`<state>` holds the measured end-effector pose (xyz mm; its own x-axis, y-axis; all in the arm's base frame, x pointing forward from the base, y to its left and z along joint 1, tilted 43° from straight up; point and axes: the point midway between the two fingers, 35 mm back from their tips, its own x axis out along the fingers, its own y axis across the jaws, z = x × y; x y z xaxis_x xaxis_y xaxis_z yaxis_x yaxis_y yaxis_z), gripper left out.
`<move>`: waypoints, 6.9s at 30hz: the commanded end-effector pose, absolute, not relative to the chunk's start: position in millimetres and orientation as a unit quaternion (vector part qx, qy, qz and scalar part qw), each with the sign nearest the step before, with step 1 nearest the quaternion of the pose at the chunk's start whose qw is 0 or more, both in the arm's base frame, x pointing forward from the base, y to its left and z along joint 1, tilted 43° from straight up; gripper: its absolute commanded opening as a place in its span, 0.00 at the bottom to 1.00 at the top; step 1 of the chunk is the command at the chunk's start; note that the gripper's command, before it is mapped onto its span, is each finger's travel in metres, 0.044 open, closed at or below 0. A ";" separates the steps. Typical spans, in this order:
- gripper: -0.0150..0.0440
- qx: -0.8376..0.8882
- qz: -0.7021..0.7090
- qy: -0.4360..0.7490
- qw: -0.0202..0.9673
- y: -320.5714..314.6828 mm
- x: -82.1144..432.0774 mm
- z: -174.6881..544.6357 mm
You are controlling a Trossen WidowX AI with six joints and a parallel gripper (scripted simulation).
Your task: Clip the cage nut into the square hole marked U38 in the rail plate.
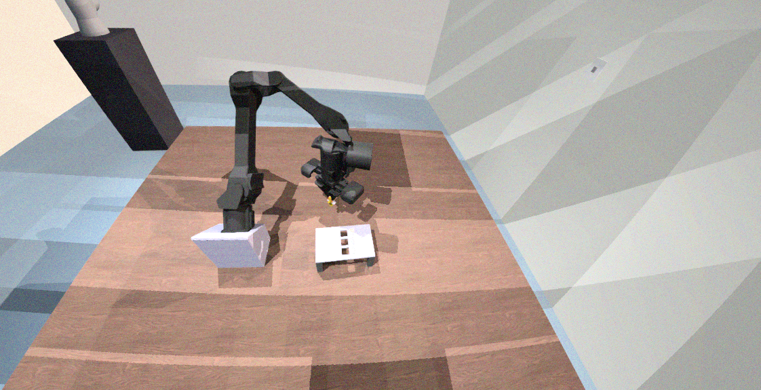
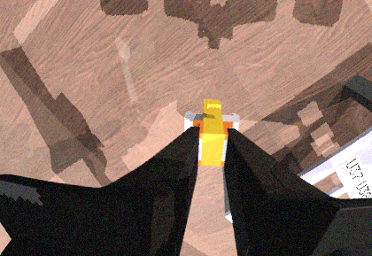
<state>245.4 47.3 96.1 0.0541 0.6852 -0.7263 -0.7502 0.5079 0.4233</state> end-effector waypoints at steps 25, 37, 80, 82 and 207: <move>0.31 0.164 0.334 0.594 0.713 -41.0 271.7 65.2; 0.31 0.261 0.251 0.634 0.683 -72.8 274.5 33.7; 0.31 0.260 0.254 0.638 0.679 -41.8 278.4 -1.2; 0.31 0.260 0.254 0.638 0.679 -41.8 278.4 -1.3; 0.31 0.233 0.225 0.649 0.689 -41.9 279.2 -4.8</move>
